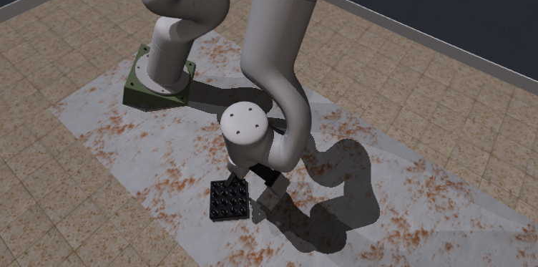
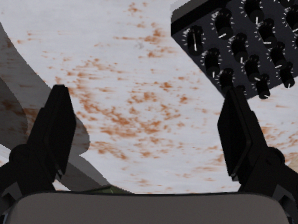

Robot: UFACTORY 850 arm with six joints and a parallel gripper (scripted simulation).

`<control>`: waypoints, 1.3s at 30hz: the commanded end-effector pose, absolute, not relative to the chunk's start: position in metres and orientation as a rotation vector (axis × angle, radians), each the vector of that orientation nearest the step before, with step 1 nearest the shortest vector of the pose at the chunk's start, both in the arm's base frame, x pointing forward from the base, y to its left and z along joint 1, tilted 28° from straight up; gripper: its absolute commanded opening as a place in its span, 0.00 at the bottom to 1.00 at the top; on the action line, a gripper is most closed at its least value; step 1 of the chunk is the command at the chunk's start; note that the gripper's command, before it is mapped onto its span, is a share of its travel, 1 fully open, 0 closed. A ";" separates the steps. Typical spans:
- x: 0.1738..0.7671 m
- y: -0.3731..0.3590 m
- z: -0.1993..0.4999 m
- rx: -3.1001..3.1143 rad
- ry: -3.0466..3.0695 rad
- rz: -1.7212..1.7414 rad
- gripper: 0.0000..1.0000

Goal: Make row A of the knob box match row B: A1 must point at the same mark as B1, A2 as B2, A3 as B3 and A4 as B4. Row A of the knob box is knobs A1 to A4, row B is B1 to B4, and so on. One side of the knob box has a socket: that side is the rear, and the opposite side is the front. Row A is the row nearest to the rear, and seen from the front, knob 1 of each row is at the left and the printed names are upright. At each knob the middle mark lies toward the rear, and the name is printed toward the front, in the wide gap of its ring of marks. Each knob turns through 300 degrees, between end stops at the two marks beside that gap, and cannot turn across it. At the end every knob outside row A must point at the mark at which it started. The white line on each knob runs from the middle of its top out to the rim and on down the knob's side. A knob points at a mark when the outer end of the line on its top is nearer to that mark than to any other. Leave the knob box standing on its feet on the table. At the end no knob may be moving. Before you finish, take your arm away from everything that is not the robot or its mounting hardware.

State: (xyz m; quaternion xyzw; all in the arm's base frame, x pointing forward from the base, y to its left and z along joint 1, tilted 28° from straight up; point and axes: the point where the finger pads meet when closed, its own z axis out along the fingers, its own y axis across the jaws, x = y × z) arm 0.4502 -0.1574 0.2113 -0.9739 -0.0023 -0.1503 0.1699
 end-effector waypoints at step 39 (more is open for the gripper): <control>0.460 -0.241 0.163 -2.429 1.164 -0.338 1.00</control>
